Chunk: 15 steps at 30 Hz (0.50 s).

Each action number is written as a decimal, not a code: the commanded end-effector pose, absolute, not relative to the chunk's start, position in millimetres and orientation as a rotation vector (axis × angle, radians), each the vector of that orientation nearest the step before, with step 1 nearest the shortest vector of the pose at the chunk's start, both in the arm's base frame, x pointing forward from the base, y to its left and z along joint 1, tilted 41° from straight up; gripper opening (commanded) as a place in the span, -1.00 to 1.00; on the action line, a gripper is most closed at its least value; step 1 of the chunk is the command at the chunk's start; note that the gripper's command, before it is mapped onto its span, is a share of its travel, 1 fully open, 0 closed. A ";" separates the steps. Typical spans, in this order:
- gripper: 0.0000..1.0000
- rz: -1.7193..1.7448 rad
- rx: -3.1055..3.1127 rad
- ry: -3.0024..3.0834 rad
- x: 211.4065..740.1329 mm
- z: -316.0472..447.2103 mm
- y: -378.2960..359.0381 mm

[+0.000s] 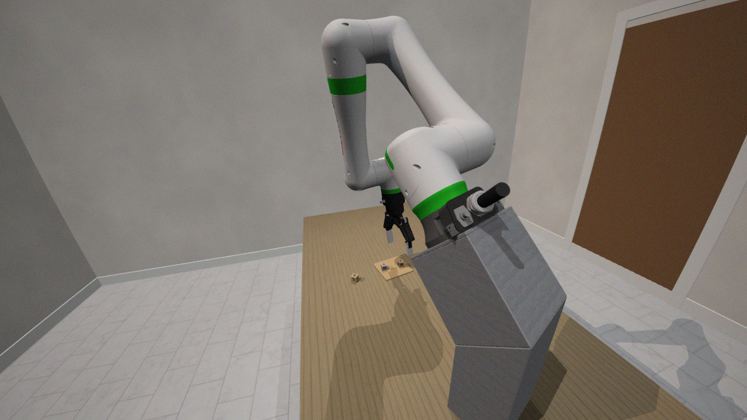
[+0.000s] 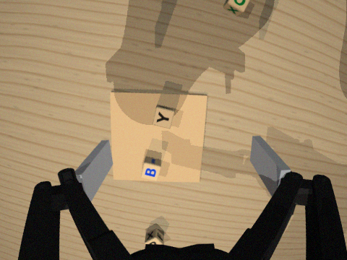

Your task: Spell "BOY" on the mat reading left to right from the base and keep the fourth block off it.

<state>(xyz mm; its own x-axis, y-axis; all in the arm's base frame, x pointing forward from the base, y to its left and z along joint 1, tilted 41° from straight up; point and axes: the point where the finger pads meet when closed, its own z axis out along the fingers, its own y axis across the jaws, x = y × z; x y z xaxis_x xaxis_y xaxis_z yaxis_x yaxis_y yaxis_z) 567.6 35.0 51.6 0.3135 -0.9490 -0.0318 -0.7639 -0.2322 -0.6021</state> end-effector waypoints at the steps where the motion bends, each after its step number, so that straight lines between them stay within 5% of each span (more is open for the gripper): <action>1: 1.00 -0.467 -2.176 1.360 567.5 37.1 9.9; 15: 1.00 -0.543 -2.384 1.067 563.0 10.6 -38.0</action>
<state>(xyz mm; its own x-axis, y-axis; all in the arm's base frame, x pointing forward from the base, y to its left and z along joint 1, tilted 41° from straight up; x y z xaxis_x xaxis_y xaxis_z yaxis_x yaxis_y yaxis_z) 563.4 -27.3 16.2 0.5390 -0.8229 0.1797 -0.6486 -0.5416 -0.5347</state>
